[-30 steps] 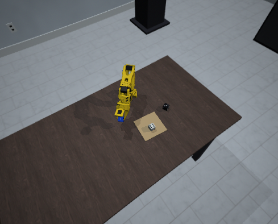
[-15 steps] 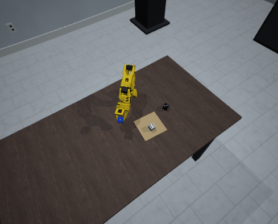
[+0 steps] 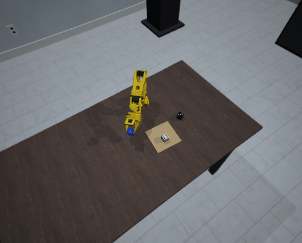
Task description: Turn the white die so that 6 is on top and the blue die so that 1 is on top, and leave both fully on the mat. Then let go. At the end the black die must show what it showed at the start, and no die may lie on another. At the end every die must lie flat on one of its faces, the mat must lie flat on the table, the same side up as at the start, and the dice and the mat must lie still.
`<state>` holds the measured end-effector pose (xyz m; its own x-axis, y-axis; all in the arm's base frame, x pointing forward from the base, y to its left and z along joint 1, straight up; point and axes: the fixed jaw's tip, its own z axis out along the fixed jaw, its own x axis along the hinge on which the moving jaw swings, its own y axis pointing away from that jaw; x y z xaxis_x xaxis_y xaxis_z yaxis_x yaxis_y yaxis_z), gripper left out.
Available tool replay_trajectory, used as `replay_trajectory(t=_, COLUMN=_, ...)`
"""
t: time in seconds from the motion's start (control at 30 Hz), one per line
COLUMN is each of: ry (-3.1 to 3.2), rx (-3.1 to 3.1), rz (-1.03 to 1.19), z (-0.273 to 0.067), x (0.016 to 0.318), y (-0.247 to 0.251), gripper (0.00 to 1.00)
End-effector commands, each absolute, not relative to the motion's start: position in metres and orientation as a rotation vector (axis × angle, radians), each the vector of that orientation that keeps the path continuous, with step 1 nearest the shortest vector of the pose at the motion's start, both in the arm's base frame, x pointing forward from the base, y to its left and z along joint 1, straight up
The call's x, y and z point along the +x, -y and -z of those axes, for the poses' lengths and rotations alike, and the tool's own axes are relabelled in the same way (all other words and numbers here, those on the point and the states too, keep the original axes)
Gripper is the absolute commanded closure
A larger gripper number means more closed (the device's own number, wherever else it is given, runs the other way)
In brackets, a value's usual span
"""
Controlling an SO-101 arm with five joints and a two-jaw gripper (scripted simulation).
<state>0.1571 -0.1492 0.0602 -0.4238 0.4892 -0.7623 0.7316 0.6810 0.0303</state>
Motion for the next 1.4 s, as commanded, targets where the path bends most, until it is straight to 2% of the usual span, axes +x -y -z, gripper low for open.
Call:
replay_trajectory(t=0.0, ry=-2.032, rx=0.904, rz=0.432, z=-0.0654, x=0.1624, y=0.1577, gripper=1.00)
replay_trajectory(t=1.37, ry=-1.793, rx=0.789, rz=0.527, z=-0.0680, x=0.1684, y=0.1655, gripper=1.00)
